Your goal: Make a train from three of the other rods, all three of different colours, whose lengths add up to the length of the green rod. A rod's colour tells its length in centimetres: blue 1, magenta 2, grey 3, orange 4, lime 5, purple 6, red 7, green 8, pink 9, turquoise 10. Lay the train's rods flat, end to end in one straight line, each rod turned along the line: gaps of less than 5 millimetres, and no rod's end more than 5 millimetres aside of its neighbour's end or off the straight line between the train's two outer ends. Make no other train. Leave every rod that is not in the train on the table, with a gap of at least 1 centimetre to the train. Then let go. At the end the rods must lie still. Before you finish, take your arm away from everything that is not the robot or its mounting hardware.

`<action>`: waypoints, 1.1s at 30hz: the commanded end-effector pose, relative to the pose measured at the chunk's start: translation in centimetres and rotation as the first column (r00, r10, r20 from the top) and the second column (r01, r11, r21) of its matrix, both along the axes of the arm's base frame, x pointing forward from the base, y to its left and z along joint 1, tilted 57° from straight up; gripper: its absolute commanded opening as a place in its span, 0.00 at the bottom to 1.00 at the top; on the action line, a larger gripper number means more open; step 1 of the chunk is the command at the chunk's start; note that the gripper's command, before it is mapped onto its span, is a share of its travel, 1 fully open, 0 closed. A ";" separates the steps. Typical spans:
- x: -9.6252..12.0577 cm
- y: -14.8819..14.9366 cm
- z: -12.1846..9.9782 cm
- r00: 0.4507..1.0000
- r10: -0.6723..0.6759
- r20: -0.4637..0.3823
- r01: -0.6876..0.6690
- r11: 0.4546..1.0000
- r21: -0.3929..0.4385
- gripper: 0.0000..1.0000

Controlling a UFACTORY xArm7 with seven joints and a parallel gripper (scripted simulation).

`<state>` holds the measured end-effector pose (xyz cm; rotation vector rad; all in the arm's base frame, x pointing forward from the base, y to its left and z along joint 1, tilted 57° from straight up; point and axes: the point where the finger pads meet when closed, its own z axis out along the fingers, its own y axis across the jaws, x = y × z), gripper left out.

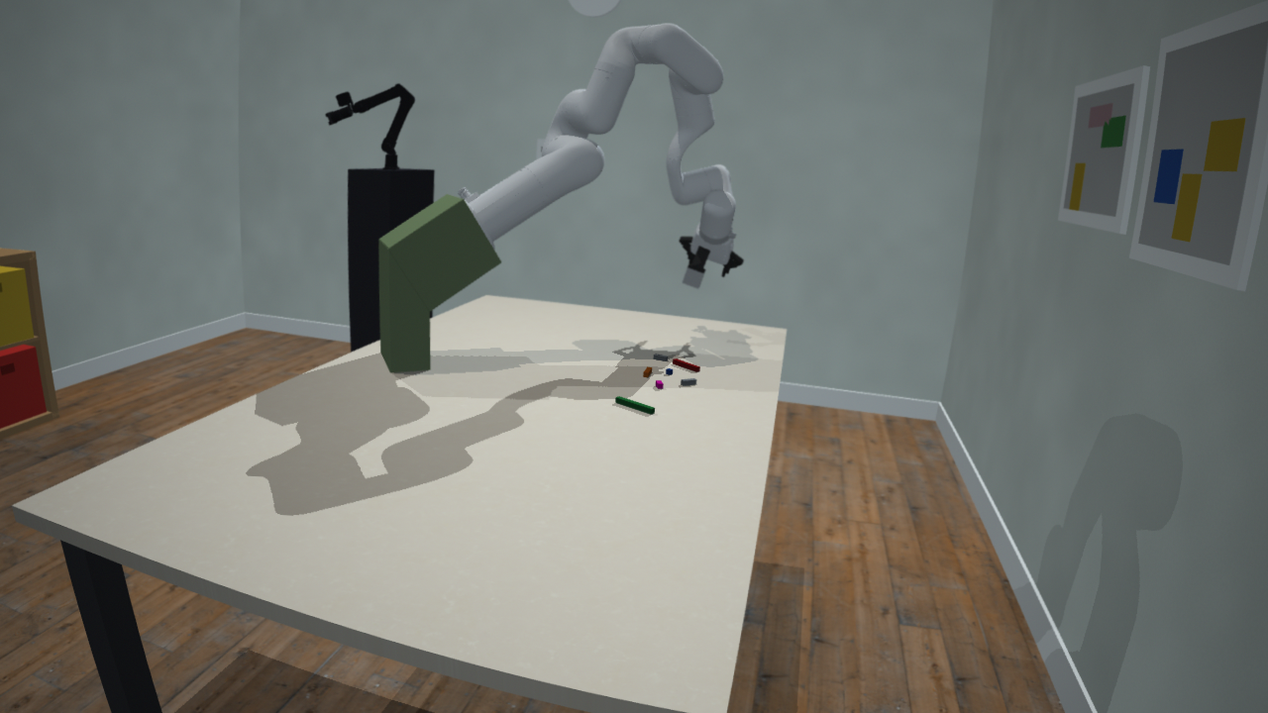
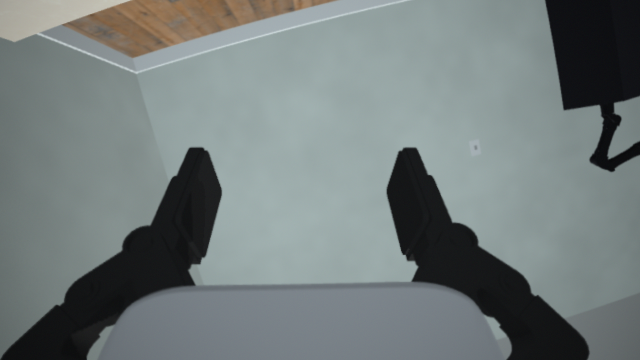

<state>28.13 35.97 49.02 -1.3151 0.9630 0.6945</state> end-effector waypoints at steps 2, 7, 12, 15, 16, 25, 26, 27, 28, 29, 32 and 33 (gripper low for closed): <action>0.0 0.0 0.2 1.000 0.000 0.002 0.000 1.000 0.002 1.00; 0.0 0.0 0.2 1.000 0.000 0.002 0.000 1.000 0.002 1.00; 0.0 0.0 0.2 1.000 0.000 0.002 0.000 1.000 0.002 1.00; 0.0 0.0 0.2 1.000 0.000 0.002 0.000 1.000 0.002 1.00; 0.0 0.0 0.2 1.000 0.000 0.002 0.000 1.000 0.002 1.00; 1.1 -4.1 -4.4 0.992 -0.105 -0.073 0.103 0.994 -0.031 1.00; 1.3 -4.7 -5.1 0.989 -0.121 -0.086 0.118 0.992 -0.038 1.00; 1.4 -5.3 -5.8 0.985 -0.138 -0.099 0.134 0.990 -0.046 1.00; 1.6 -5.9 -6.5 0.982 -0.154 -0.111 0.149 0.987 -0.053 1.00; 1.7 -6.5 -7.2 0.978 -0.170 -0.122 0.163 0.985 -0.060 1.00; 2.2 -8.3 -9.2 0.964 -0.216 -0.154 0.205 0.975 -0.082 1.00; 2.2 -8.3 -9.2 0.964 -0.216 -0.154 0.205 0.975 -0.082 1.00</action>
